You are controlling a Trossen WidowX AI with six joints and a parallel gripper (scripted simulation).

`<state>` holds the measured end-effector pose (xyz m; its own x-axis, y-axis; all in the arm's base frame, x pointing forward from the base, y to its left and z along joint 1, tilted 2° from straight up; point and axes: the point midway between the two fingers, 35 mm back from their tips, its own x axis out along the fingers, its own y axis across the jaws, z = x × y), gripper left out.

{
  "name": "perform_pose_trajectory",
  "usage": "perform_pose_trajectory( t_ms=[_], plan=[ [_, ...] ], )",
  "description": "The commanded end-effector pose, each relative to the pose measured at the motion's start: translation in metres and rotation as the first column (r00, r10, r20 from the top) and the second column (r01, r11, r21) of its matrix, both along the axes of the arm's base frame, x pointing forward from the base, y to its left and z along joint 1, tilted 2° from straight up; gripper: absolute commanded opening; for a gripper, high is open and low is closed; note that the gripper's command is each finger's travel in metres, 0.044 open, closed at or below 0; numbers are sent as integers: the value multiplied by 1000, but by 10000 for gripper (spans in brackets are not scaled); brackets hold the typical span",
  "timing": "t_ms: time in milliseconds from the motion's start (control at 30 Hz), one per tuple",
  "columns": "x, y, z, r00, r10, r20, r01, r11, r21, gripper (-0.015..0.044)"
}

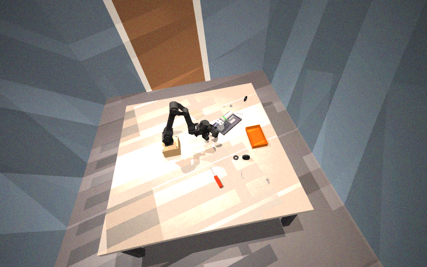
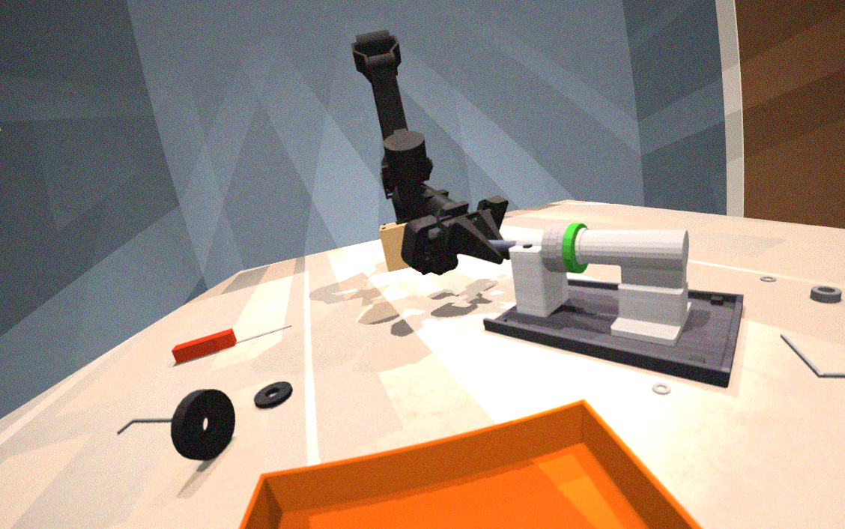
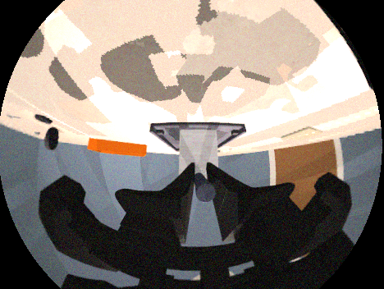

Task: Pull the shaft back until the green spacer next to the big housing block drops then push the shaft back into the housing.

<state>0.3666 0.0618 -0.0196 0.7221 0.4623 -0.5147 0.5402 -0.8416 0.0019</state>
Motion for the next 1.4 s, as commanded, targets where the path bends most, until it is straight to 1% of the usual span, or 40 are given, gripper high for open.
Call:
perform_pose_trajectory(
  t_ms=[0, 1367],
  plan=[
    [-1, 0, 0, 1000, 3, 1, -3, 1000, -2, 0],
    [-5, -2, 0, 1000, 3, 1, -3, 1000, -2, 0]
  ],
)
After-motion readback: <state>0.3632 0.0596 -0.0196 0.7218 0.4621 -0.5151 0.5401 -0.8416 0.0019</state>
